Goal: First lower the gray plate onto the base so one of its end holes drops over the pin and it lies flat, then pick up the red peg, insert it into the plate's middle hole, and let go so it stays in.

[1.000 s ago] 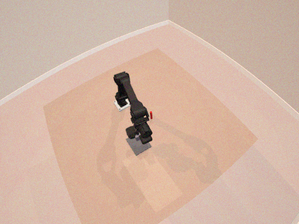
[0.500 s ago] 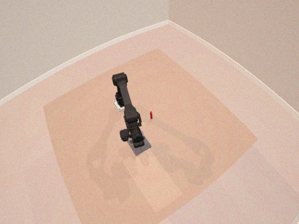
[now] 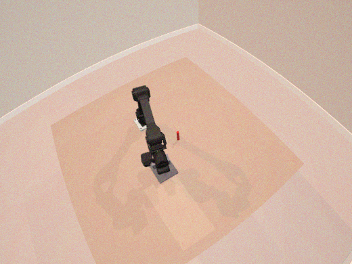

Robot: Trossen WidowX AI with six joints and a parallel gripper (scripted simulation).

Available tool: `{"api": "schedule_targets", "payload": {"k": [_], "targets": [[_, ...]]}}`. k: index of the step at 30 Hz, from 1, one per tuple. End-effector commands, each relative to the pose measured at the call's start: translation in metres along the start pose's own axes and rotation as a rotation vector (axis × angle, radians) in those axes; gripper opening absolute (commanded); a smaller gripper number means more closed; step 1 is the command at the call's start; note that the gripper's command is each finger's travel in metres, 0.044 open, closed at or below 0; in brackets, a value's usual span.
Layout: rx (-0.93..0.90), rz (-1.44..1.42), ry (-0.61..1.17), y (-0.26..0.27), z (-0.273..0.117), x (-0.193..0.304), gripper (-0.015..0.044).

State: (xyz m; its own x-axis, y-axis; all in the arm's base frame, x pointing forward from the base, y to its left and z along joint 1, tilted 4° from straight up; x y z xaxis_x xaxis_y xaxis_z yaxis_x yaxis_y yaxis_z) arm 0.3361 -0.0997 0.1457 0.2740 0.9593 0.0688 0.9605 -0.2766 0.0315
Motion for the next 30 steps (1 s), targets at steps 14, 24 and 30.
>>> {"api": "schedule_targets", "payload": {"k": [14,24,30], "targets": [[-0.001,0.003,0.005,0.001,0.017,0.001,0.0000],[-0.001,0.003,0.005,0.001,0.030,0.001,0.0000],[-0.001,0.003,0.005,0.001,0.040,0.001,0.0000]]}}
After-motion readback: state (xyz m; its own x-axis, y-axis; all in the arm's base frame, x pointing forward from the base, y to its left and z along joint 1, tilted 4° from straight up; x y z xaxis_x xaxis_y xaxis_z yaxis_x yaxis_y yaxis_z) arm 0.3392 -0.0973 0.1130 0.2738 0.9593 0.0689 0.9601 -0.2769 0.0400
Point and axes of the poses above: the point midway between the two fingers, 35 mm back from their tips, its own z axis out along the fingers, its own y axis across the jaws, x = y × z, the point moved 5 cm from there along -z, back along the fingers, and after that the axes turned 3 degrees about -z, right-handed, at the moved point
